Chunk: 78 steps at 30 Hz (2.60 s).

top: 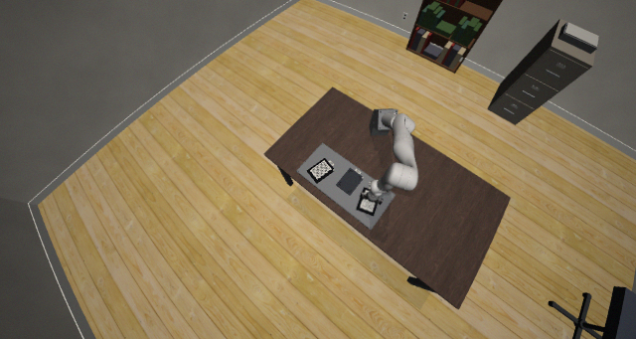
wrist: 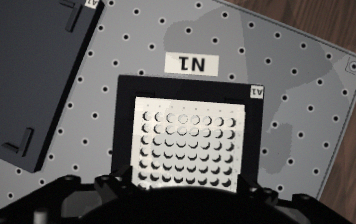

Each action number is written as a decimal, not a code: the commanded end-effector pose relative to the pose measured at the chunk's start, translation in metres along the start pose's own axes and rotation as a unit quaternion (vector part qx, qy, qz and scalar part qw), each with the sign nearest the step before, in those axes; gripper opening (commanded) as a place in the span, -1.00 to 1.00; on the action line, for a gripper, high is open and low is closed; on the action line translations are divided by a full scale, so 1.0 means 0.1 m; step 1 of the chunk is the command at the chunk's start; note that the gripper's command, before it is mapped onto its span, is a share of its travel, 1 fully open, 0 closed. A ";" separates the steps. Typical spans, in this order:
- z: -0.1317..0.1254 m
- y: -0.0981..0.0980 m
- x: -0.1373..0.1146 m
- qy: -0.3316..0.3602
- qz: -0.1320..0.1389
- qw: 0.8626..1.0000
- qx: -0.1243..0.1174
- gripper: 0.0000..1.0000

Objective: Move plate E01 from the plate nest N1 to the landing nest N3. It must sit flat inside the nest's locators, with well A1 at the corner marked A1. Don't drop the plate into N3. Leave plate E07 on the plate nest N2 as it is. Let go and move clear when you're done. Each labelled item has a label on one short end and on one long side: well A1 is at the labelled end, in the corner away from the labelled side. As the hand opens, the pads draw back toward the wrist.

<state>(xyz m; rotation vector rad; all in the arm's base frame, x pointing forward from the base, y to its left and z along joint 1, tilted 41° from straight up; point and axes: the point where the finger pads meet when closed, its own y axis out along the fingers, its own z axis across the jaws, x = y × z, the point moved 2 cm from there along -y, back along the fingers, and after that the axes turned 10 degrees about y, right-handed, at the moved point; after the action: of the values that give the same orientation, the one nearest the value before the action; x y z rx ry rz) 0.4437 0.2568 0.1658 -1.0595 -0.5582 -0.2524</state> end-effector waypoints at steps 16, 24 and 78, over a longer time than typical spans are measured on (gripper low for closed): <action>0.00 -0.01 0.01 0.001 0.000 1.000 0.000 -1.00; 0.00 -0.03 0.01 0.001 0.000 1.000 0.000 -1.00; 0.00 -0.34 0.01 0.001 0.000 1.000 0.000 -1.00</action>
<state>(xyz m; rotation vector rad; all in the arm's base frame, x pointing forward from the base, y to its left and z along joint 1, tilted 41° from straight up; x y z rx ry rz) 0.4259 0.2464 0.1876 -1.0564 -0.5581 -0.2386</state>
